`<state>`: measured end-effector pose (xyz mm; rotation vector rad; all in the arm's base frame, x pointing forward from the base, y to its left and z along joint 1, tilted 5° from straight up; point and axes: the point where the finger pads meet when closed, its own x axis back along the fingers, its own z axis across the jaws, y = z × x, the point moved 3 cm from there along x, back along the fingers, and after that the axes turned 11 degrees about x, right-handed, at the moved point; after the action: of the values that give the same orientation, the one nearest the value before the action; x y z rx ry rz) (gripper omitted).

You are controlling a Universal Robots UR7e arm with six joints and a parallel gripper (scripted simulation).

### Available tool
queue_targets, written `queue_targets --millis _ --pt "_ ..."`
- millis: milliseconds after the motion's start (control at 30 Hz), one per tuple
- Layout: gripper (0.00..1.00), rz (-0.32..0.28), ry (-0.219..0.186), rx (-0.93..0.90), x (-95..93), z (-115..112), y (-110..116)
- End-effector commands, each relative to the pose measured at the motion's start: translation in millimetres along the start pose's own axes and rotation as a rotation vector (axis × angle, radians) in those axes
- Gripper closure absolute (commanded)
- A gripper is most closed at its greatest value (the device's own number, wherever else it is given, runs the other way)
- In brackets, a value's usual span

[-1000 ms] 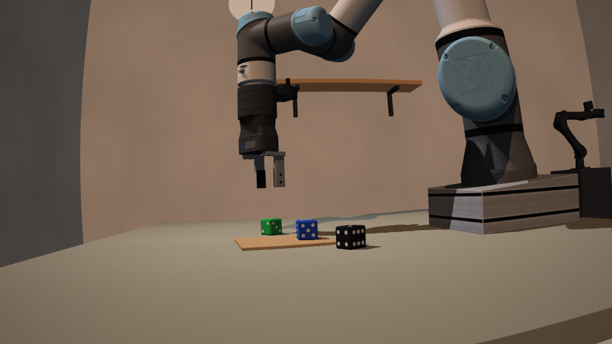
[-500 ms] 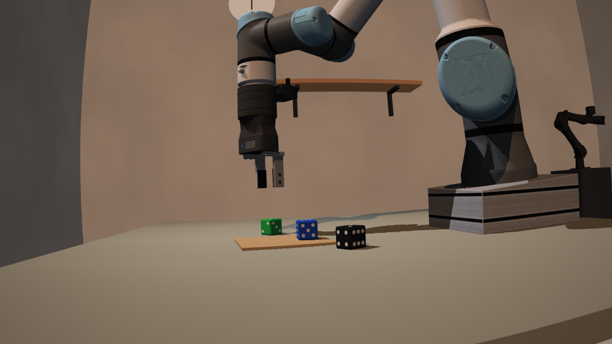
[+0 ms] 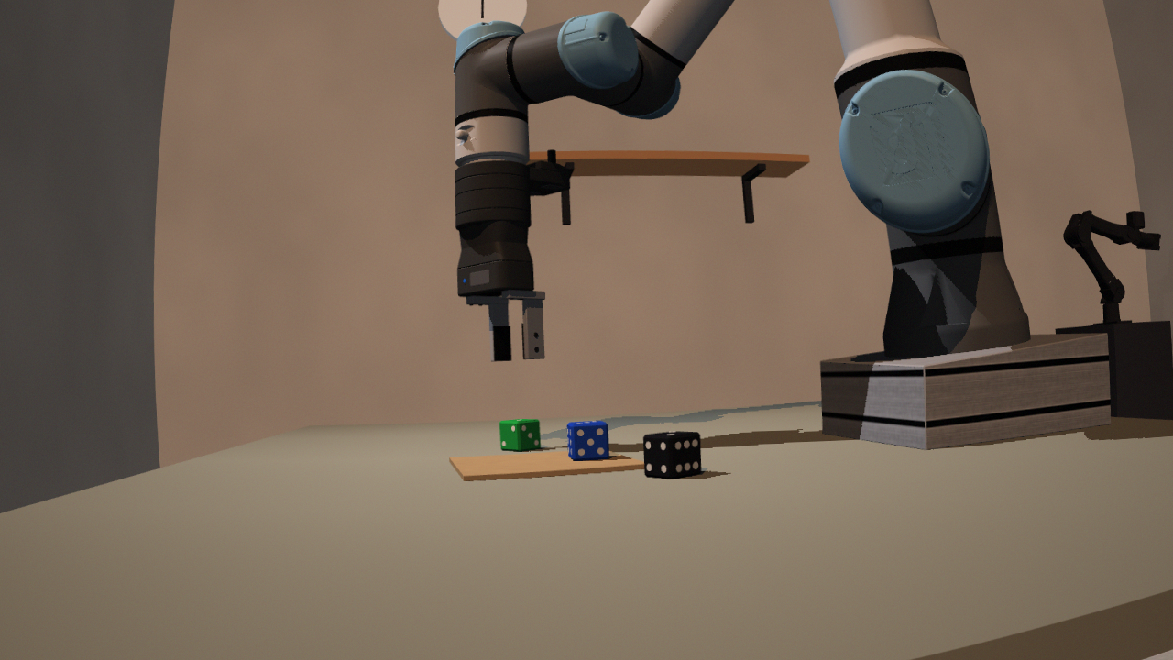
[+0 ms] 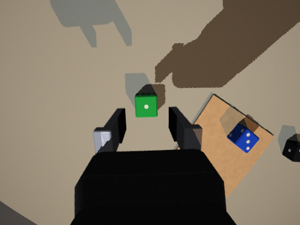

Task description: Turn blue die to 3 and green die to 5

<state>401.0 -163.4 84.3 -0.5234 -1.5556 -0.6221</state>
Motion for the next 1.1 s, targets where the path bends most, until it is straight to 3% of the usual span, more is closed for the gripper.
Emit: queue_targets --millis 0,500,1067 --pt "0.13 0.000 -0.001 0.000 0.4 0 0" --pt "0.13 0.000 -0.001 0.000 -2.2 0 0" --pt "0.13 0.000 -0.001 0.000 -20.3 0 0"
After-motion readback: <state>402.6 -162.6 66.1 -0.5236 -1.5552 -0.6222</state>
